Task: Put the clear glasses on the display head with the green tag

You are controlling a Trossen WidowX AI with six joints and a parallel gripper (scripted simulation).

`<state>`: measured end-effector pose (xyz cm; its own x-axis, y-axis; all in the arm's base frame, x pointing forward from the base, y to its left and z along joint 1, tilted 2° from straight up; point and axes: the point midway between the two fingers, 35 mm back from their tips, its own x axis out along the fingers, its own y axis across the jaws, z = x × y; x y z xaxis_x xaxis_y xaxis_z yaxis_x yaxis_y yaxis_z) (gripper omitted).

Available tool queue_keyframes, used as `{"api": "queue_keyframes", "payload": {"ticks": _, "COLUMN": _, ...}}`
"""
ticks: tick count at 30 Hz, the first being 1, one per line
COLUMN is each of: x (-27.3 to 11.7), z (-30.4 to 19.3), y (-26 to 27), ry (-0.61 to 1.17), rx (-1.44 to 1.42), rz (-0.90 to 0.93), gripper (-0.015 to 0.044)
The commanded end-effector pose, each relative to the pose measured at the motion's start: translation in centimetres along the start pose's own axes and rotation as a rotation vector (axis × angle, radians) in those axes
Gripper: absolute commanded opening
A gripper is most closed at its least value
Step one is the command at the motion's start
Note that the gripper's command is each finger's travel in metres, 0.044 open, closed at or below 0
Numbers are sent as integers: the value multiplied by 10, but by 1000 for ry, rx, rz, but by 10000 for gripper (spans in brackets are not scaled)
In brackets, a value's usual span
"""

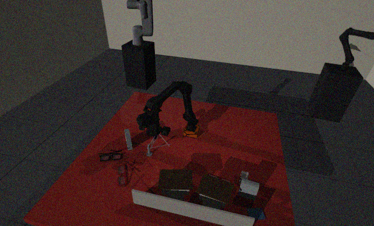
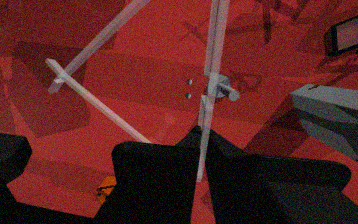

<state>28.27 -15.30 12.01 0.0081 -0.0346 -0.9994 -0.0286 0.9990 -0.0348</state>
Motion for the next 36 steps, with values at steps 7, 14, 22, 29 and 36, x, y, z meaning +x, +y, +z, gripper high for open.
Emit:
{"api": "queue_keyframes", "payload": {"ticks": 7, "x": 1, "z": -19, "y": -57, "ry": 5, "rx": -4, "rz": -9, "gripper": 0}}
{"api": "queue_keyframes", "payload": {"ticks": 14, "x": 2, "z": -35, "y": -88, "ry": 8, "rx": -4, "rz": -13, "gripper": 0}}
{"api": "queue_keyframes", "payload": {"ticks": 22, "x": 13, "z": -34, "y": -88, "ry": 8, "rx": -4, "rz": -13, "gripper": 0}}
{"api": "queue_keyframes", "payload": {"ticks": 29, "x": 46, "z": -35, "y": -89, "ry": 8, "rx": -4, "rz": -13, "gripper": 0}}
{"api": "queue_keyframes", "payload": {"ticks": 36, "x": 62, "z": -36, "y": -88, "ry": 8, "rx": -4, "rz": -13, "gripper": 0}}
